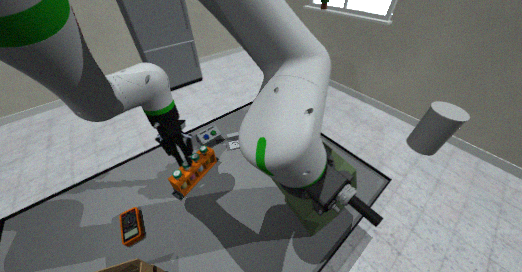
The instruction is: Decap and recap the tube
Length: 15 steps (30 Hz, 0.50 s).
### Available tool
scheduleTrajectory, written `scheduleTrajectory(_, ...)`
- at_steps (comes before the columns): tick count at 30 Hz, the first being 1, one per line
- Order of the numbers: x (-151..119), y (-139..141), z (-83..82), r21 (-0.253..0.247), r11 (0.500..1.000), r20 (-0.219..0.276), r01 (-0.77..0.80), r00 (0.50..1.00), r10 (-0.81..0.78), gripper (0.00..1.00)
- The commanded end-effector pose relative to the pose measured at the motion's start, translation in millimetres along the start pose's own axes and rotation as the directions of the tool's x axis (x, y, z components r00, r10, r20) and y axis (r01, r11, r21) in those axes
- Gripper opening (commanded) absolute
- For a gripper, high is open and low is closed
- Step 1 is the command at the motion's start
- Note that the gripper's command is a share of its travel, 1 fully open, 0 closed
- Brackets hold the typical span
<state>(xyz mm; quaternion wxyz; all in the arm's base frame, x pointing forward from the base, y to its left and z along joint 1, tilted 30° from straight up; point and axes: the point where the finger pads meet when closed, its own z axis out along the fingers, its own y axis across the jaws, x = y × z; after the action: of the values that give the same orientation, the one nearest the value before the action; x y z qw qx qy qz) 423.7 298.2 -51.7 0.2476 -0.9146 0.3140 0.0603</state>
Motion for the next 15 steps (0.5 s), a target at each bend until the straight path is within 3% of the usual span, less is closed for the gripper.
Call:
scheduleTrajectory(1, 0.5, -0.6, 0.5, 0.001, 1.0, -0.001, 0.0, 1.0, 0.0, 0.3)
scheduleTrajectory(10, 0.5, -0.6, 1.7, 0.001, 1.0, -0.001, 0.0, 1.0, 0.0, 0.3)
scheduleTrajectory(11, 0.5, -0.6, 1.7, 0.001, 1.0, -0.001, 0.0, 1.0, 0.0, 0.41)
scheduleTrajectory(15, 0.5, -0.6, 1.7, 0.001, 1.0, -0.001, 0.0, 1.0, 0.0, 0.41)
